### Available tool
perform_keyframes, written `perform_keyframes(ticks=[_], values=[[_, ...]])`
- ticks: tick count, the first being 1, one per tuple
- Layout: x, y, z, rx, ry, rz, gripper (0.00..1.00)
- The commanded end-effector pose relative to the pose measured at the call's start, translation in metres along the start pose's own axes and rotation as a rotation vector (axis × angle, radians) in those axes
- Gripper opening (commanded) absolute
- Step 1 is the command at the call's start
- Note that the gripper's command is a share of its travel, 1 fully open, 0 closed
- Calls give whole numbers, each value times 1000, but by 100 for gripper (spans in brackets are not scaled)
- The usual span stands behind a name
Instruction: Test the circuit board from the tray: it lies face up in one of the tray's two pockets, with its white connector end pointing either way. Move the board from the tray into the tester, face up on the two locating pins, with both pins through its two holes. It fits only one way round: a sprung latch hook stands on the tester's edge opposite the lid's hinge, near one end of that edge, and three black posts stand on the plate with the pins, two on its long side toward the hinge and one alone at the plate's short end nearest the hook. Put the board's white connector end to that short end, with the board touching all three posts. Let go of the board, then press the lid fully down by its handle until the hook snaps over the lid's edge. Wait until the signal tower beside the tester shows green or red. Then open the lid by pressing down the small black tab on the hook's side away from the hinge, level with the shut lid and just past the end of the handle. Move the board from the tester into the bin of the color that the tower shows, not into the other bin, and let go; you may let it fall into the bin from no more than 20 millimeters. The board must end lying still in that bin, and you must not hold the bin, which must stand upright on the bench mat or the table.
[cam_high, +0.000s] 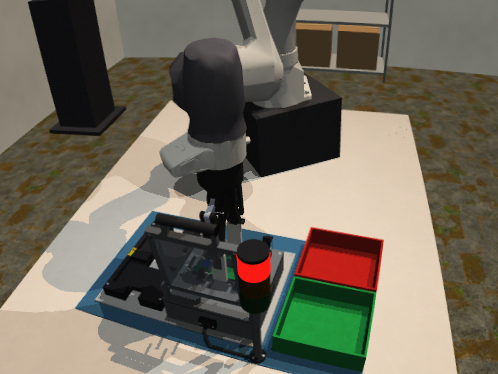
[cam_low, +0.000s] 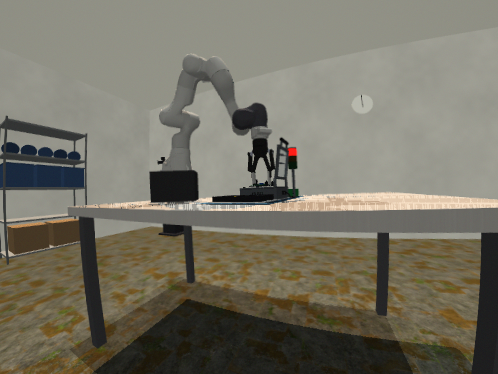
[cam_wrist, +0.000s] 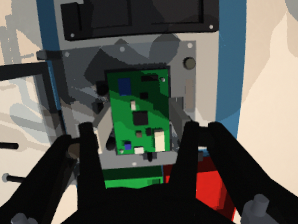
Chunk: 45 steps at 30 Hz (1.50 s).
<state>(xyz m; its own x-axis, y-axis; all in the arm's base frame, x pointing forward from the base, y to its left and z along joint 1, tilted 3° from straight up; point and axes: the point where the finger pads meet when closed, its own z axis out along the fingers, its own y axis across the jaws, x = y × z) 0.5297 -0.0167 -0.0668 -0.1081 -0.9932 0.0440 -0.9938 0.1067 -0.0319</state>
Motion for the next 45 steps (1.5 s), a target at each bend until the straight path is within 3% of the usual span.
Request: perform_keyframes(ticks=[1, 45], values=[[-2, -1, -1, 2, -3, 6, 51], [-3, -1, -1, 2, -3, 6, 49]])
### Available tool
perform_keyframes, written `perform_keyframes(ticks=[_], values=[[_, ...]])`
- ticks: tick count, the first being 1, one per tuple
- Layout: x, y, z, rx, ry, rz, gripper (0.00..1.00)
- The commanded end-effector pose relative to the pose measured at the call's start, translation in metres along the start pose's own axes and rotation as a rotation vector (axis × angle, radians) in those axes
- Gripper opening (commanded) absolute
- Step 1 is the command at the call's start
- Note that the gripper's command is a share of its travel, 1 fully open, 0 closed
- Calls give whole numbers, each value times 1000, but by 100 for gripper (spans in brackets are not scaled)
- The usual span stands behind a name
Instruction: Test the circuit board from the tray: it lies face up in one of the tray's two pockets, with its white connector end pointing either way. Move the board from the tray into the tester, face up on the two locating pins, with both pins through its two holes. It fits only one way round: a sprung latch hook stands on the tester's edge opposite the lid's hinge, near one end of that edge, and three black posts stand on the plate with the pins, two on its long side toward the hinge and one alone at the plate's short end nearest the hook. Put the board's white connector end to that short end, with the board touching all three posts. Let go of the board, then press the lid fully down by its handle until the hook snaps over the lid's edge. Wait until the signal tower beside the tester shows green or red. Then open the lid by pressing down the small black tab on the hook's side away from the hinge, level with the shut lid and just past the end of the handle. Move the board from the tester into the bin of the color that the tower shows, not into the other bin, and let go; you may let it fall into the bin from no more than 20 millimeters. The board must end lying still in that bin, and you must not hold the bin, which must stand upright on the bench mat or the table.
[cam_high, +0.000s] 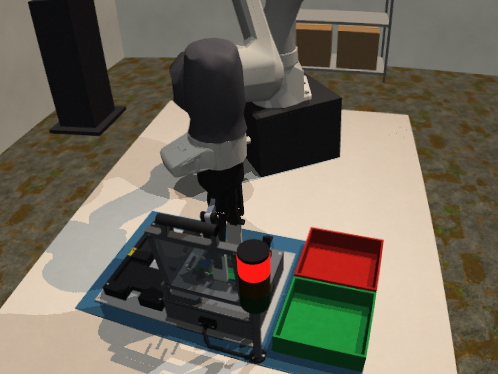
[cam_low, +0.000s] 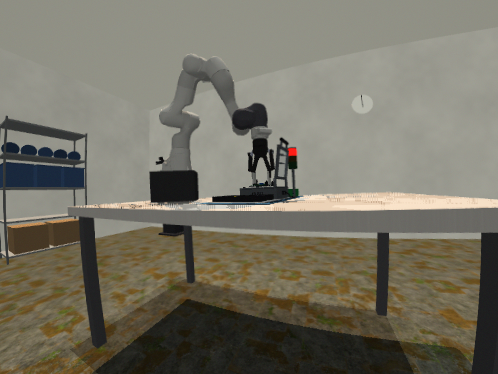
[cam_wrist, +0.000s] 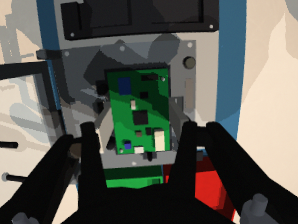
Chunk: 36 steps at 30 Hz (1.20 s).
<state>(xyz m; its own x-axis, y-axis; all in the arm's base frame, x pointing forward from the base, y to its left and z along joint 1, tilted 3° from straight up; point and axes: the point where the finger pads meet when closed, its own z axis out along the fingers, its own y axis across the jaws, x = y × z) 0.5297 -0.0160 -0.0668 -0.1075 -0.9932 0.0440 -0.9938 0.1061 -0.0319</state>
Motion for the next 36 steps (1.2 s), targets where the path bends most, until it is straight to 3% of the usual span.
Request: perform_keyframes(ticks=[1, 36], values=[[-2, -1, -1, 2, -3, 6, 47], [-2, -1, -1, 2, -3, 6, 46]])
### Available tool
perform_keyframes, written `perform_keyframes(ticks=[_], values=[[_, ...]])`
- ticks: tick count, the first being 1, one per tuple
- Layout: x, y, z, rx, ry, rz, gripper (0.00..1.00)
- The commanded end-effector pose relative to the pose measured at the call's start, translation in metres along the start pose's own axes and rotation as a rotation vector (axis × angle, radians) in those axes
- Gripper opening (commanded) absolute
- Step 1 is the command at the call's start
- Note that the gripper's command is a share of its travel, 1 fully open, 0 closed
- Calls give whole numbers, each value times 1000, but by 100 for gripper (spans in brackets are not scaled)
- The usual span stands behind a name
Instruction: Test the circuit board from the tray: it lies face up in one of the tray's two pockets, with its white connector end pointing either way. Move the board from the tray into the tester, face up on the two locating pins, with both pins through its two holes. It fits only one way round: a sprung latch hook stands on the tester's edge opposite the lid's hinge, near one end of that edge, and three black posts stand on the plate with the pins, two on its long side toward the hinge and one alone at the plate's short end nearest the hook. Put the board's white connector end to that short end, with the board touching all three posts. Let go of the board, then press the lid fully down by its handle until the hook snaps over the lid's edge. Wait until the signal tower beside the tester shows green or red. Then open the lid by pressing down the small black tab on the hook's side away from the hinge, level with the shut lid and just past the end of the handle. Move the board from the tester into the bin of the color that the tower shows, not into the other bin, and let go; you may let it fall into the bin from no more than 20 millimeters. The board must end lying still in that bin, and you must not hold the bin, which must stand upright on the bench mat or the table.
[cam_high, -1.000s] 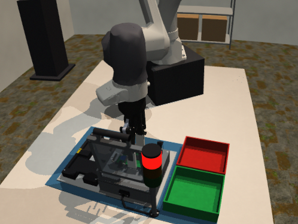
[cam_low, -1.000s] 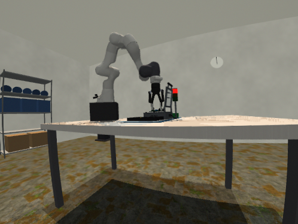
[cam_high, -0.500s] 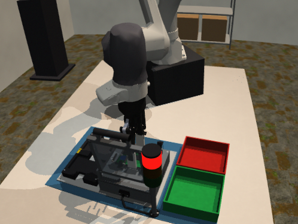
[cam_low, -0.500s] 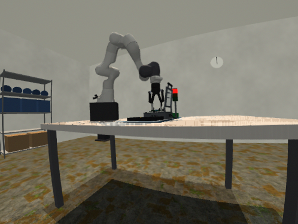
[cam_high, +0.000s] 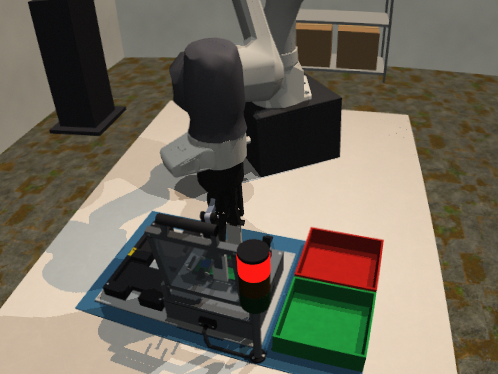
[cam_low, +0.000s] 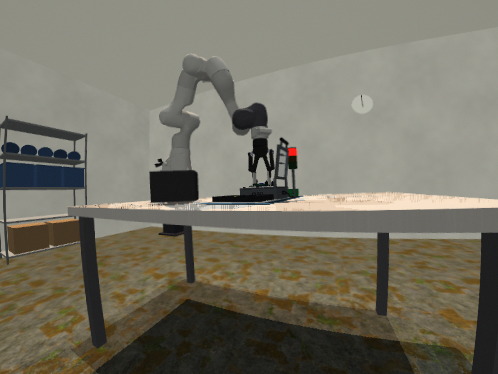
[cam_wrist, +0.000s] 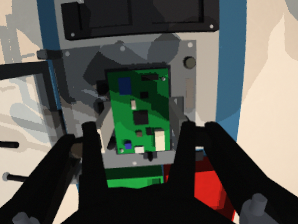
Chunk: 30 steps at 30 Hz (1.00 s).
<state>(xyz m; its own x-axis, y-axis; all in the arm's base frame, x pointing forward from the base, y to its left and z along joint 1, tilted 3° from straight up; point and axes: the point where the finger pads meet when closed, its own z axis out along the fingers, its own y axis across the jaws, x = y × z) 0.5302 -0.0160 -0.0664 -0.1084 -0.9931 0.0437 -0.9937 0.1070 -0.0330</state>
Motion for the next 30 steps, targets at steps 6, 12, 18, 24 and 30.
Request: perform_keyframes(ticks=[6, 12, 18, 24, 30], values=[[-2, -1, 0, 1, -3, 5, 46], [-2, -1, 0, 1, -3, 5, 46], [-2, -1, -2, 1, -3, 5, 46], [-2, -1, -3, 1, -3, 5, 46], [-2, 0, -4, 1, -3, 5, 46]])
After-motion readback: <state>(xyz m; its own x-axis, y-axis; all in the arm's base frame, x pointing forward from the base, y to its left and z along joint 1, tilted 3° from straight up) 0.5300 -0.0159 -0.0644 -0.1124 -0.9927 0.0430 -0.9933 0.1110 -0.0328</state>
